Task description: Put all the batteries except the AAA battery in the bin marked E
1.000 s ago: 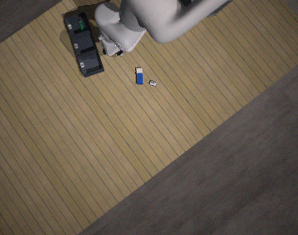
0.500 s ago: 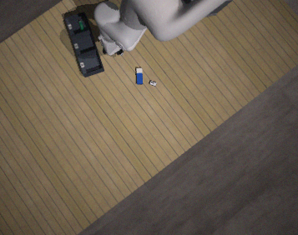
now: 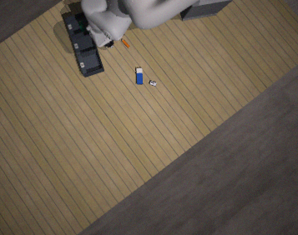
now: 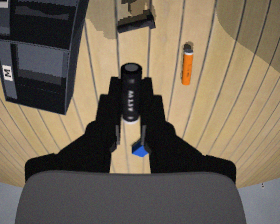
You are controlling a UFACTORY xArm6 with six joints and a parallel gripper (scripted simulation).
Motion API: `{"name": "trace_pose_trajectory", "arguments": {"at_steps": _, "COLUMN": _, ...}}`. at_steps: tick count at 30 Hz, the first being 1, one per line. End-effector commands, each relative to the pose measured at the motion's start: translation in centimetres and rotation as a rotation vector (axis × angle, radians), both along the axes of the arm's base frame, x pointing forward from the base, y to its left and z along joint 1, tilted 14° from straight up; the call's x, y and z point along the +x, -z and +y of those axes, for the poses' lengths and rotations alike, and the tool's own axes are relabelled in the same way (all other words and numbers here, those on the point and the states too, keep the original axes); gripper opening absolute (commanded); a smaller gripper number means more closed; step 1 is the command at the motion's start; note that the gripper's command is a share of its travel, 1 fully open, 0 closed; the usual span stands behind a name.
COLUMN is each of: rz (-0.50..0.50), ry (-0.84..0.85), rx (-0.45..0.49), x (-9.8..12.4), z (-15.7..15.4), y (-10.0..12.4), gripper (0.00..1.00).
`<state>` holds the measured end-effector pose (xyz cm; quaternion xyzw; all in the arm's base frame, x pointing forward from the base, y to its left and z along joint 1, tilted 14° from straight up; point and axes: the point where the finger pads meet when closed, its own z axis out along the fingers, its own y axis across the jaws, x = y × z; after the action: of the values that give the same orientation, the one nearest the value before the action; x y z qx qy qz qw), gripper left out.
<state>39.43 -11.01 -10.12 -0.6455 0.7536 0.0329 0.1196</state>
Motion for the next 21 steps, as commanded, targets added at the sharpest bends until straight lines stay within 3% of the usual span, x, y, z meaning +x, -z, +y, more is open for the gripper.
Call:
{"name": "trace_pose_trajectory", "arguments": {"at_steps": 1, "rz": 0.001, "ry": 0.0, "rx": 0.0, "x": 0.6, "z": -2.4, "y": 0.4, "gripper": 0.0}}
{"name": "trace_pose_trajectory", "arguments": {"at_steps": 10, "rz": 0.0, "ry": 0.0, "rx": -0.001, "x": 1.6, "z": -7.7, "y": 1.3, "gripper": 0.0}}
{"name": "trace_pose_trajectory", "arguments": {"at_steps": 12, "rz": 0.0, "ry": 0.0, "rx": -0.001, "x": 1.6, "z": -7.7, "y": 1.3, "gripper": 0.0}}
{"name": "trace_pose_trajectory", "arguments": {"at_steps": 19, "rz": 0.056, "ry": 0.267, "rx": 0.037, "x": 2.3, "z": -11.7, "y": 2.1, "gripper": 0.0}}
{"name": "trace_pose_trajectory", "arguments": {"at_steps": 21, "rz": 0.057, "ry": 0.27, "rx": 0.037, "x": 2.5, "z": -12.9, "y": 2.3, "gripper": 0.0}}
